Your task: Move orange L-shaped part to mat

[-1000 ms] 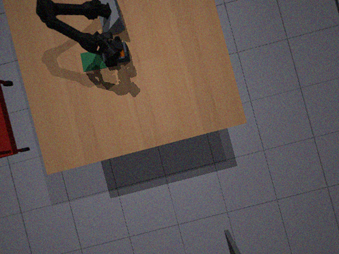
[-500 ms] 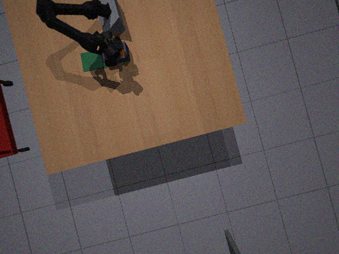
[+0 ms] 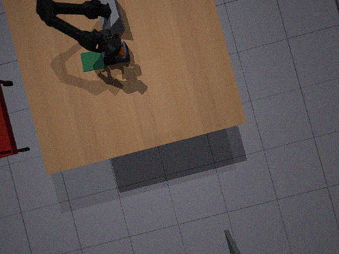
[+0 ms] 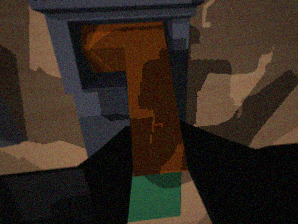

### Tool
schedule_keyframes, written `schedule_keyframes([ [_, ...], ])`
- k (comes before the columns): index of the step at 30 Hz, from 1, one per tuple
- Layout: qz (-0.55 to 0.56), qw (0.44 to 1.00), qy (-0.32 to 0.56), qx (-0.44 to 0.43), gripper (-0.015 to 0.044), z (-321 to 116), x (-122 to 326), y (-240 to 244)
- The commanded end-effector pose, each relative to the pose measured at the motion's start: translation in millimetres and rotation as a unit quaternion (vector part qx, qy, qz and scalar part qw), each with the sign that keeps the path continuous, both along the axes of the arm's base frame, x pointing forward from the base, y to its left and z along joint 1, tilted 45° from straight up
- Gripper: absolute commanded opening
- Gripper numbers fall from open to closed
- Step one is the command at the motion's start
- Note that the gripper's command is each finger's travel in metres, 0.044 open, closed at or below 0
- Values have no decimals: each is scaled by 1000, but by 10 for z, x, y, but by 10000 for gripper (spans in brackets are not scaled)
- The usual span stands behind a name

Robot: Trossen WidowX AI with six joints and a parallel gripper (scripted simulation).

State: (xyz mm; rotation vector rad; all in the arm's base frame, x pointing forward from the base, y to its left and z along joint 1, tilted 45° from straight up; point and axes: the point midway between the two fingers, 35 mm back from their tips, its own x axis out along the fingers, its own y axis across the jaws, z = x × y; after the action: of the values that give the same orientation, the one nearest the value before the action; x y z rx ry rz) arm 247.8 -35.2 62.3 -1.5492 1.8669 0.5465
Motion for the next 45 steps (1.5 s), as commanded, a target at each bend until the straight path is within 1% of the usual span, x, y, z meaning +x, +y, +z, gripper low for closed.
schedule_keyframes([
  [1, -1, 1000, -4, 2, 0, 59, 23, 57],
  [34, -1, 1000, -3, 3, 0, 424, 69, 423],
  [45, -1, 1000, -3, 3, 0, 470, 65, 437],
])
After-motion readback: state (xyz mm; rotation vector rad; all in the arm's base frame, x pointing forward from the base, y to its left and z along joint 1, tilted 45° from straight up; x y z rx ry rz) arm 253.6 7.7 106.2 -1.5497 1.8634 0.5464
